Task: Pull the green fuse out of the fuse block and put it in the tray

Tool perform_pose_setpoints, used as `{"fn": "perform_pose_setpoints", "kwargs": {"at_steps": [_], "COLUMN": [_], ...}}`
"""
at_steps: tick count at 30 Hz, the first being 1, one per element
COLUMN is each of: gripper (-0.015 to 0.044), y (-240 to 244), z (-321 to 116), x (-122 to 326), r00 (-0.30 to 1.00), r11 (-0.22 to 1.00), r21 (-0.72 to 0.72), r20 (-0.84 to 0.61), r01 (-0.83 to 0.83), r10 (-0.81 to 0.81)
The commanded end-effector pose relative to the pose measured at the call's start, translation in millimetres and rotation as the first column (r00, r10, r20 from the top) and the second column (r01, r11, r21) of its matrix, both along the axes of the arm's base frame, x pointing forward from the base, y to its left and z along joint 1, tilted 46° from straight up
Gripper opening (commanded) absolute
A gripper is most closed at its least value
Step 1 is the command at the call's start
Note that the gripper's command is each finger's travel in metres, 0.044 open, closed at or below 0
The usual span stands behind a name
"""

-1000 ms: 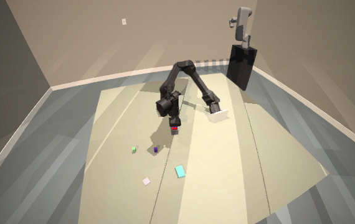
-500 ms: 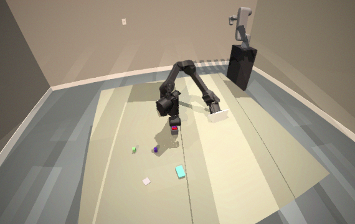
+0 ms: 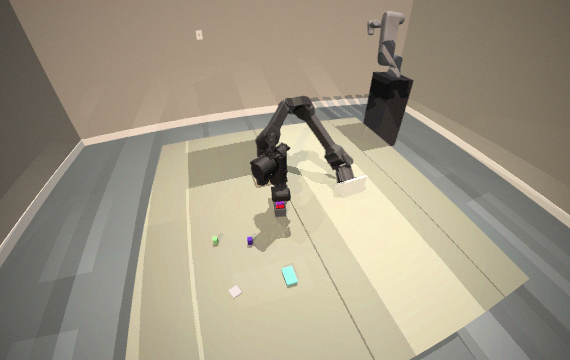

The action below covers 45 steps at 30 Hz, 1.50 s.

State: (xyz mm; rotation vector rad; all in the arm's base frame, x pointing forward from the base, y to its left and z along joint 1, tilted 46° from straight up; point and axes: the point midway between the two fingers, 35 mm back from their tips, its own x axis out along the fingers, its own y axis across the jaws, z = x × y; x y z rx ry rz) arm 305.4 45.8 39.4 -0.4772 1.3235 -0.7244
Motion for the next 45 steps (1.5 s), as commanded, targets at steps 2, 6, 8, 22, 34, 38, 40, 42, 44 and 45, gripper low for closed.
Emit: {"fn": "perform_pose_setpoints", "kwargs": {"at_steps": [2, 6, 8, 22, 34, 38, 40, 42, 44, 45], "gripper": [0.0000, 0.0000, 0.0000, 0.0000, 0.0000, 0.0000, 0.0000, 0.0000, 0.0000, 0.0000], "y": [2, 4, 5, 10, 14, 15, 16, 17, 17, 18], "z": [2, 3, 4, 8, 13, 14, 15, 15, 16, 16], "x": [0, 0, 0, -1, -2, -2, -2, -2, -2, -2], "r00": [1.000, 1.000, 1.000, 1.000, 1.000, 1.000, 1.000, 1.000, 1.000, 1.000], "r11": [1.000, 1.000, 1.000, 1.000, 1.000, 1.000, 1.000, 1.000, 1.000, 1.000], "r21": [0.003, 0.003, 0.003, 0.002, 0.001, 0.000, 0.000, 0.000, 0.000, 0.000], "r20": [0.001, 0.001, 0.001, 0.000, -0.001, -0.001, -0.001, -0.001, -0.001, -0.001], "r01": [0.005, 0.004, 0.004, 0.003, 0.002, 0.002, 0.002, 0.002, 0.002, 0.002], "r10": [-0.005, -0.004, -0.004, -0.003, -0.002, -0.002, -0.002, -0.002, -0.002, -0.002]}}
